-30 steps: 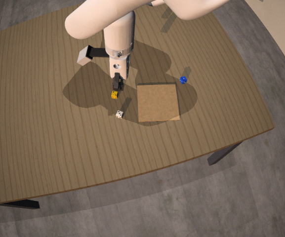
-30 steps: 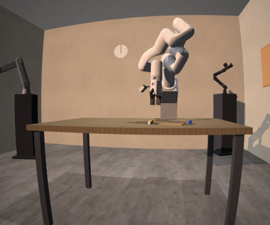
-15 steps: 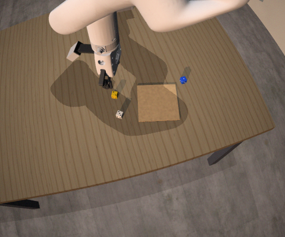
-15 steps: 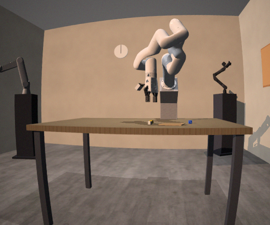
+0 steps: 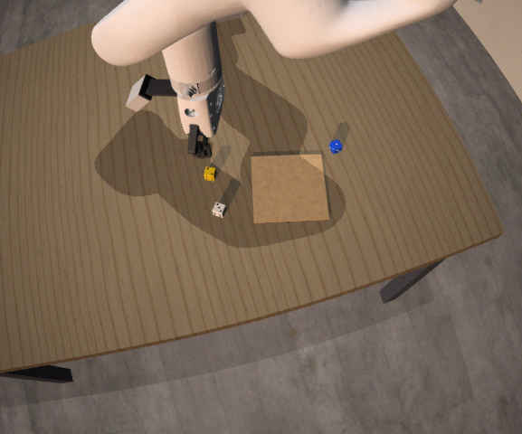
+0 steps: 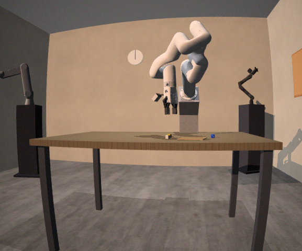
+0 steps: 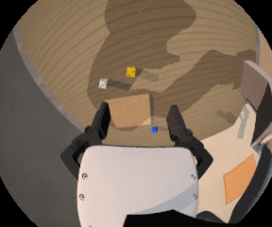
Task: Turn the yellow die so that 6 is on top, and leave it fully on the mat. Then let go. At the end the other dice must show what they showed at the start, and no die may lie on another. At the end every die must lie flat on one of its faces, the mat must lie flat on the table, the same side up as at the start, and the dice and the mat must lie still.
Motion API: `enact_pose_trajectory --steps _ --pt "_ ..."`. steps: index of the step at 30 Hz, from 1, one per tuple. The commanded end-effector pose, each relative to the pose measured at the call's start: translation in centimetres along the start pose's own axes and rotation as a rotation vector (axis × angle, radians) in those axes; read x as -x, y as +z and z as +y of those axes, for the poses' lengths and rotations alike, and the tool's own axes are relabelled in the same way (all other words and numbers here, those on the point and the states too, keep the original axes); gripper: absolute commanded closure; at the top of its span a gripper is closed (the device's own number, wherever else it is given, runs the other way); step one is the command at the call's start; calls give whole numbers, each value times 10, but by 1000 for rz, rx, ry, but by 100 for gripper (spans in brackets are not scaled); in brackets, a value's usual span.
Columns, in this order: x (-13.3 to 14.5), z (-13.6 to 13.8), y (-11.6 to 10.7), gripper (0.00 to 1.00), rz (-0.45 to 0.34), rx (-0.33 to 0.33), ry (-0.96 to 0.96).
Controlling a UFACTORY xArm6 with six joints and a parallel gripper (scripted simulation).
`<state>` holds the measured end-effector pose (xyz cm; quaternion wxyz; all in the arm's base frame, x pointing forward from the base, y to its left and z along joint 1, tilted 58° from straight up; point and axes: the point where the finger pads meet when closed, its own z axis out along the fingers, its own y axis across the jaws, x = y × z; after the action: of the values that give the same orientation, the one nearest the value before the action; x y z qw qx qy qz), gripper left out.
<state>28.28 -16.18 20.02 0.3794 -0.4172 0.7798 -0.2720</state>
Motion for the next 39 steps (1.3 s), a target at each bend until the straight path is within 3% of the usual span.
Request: enact_pose_trajectory --steps 1,9,12,14,22,25,28,30,33,39 --pt "7 19 3 0 -10 69 -58" --pt "17 91 3 0 -27 314 -314" --pt "17 96 2 0 -27 329 -333" --pt "13 119 -2 0 -25 410 -443" --pt "-10 161 -16 0 -7 570 -719" --pt "-23 172 -22 0 5 621 -837" --pt "-24 172 -23 0 6 626 -850" --pt "-42 179 -29 0 23 676 -997" --pt "-47 180 -31 0 29 688 -1039" --pt "-81 173 -38 0 67 742 -1336"
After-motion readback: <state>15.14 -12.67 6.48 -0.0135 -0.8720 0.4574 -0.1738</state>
